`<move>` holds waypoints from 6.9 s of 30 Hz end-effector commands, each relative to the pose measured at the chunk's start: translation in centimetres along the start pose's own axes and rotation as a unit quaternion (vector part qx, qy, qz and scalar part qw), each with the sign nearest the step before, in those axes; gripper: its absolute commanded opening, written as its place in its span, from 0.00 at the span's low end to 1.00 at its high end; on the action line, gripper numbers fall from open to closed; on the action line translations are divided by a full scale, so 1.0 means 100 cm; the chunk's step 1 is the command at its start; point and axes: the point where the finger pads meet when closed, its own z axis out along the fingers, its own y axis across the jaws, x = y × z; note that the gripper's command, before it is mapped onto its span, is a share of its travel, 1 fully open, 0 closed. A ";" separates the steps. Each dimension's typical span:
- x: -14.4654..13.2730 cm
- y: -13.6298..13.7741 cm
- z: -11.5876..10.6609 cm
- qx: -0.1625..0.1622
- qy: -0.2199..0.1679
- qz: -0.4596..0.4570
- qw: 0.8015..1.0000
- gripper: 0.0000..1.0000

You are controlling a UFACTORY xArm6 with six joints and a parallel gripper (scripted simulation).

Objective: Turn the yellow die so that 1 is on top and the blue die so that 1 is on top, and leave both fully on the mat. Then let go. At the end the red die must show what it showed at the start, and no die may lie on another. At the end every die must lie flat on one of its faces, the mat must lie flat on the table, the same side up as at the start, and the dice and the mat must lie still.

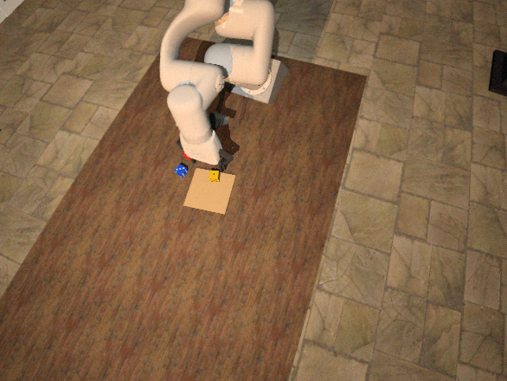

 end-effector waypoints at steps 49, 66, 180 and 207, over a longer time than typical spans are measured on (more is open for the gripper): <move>-0.010 -0.056 0.006 -0.014 0.013 -0.363 0.932 1.00; -0.014 -0.088 0.007 -0.011 0.005 -0.510 0.860 1.00; -0.016 -0.119 0.057 0.001 -0.001 -0.617 0.787 0.47; -0.016 -0.119 0.058 0.001 -0.001 -0.617 0.787 0.47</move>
